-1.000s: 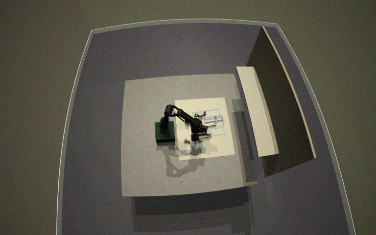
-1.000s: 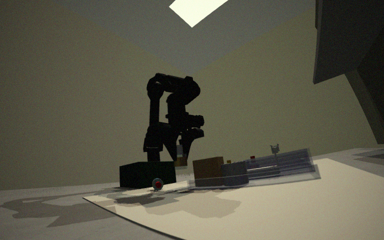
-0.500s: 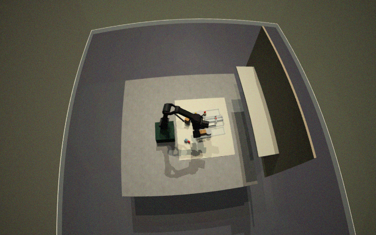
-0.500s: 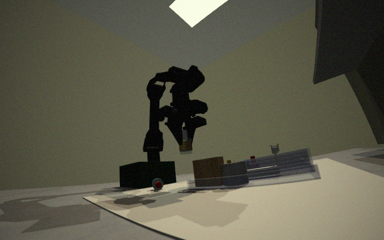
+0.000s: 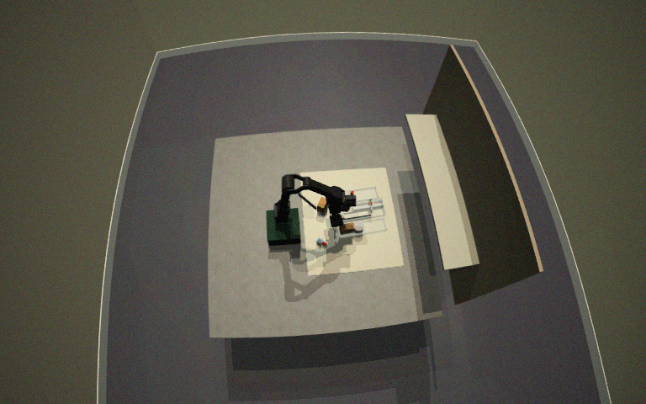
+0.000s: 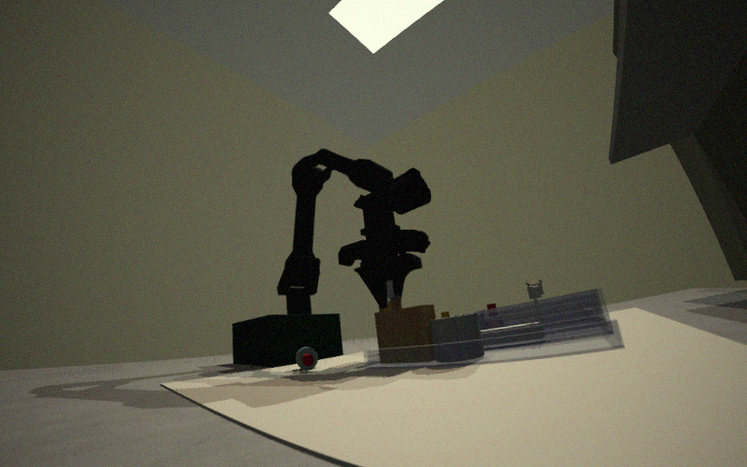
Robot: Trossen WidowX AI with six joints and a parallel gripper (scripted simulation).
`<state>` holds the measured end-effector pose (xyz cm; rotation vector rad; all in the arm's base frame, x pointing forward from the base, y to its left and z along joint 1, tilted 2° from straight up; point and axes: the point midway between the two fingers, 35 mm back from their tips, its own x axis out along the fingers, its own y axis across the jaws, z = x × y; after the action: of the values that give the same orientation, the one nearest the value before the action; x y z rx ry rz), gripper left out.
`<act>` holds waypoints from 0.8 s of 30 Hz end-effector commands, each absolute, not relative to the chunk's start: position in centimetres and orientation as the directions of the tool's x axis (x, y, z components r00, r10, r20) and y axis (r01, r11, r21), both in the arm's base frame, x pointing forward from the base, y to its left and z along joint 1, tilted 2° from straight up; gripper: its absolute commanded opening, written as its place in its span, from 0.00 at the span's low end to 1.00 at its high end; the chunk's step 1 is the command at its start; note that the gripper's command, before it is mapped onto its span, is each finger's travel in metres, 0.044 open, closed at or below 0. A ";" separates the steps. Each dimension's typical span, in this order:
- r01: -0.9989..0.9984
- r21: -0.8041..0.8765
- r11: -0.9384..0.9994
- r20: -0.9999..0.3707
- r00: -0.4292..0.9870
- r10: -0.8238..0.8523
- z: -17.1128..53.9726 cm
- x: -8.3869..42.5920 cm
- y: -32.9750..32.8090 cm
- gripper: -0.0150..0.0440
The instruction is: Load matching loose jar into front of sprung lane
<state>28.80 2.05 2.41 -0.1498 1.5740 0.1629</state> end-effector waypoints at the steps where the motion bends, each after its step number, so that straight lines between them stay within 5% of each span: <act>1: -0.195 0.012 0.981 -1.000 -0.011 0.010 1.9 28.5 2.6 0.25; 24: -0.195 0.012 0.981 -1.000 -0.011 0.010 -0.5 28.9 2.8 0.25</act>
<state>28.63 2.67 -0.54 -0.1516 1.5802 0.1645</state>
